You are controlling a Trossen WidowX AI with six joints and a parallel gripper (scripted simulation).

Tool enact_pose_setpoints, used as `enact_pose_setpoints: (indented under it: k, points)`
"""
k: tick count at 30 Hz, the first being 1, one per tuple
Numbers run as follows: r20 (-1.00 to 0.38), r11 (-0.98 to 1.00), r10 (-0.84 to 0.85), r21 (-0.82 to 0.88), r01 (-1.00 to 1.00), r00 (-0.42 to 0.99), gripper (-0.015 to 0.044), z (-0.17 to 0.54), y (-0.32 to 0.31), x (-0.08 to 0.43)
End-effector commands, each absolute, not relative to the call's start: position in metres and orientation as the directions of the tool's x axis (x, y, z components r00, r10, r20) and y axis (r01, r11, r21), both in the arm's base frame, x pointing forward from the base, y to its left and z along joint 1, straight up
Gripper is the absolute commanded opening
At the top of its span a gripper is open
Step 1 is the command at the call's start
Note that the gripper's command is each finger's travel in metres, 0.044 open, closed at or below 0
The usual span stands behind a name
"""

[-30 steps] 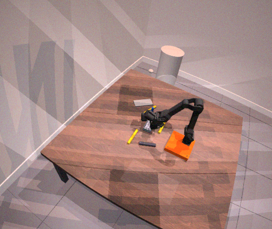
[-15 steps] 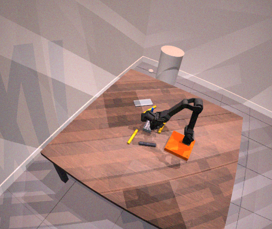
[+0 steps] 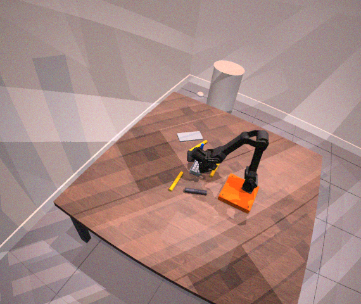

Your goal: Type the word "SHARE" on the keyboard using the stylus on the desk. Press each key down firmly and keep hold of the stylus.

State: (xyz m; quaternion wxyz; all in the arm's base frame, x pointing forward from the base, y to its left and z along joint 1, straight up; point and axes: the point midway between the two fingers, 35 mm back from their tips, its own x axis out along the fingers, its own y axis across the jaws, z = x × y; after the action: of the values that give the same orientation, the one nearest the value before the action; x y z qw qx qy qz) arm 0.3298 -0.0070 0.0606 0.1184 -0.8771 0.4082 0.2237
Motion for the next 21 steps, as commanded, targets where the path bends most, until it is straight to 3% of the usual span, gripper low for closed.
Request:
enact_pose_setpoints:
  k: [1,21]
  points:
    - [-0.493,-0.64,-0.662,-0.021,-0.768,0.565,0.0081,0.057,-0.007,0.33]
    - [-0.493,-0.64,-0.662,-0.021,-0.768,0.565,0.0081,0.065,-0.007,0.33]
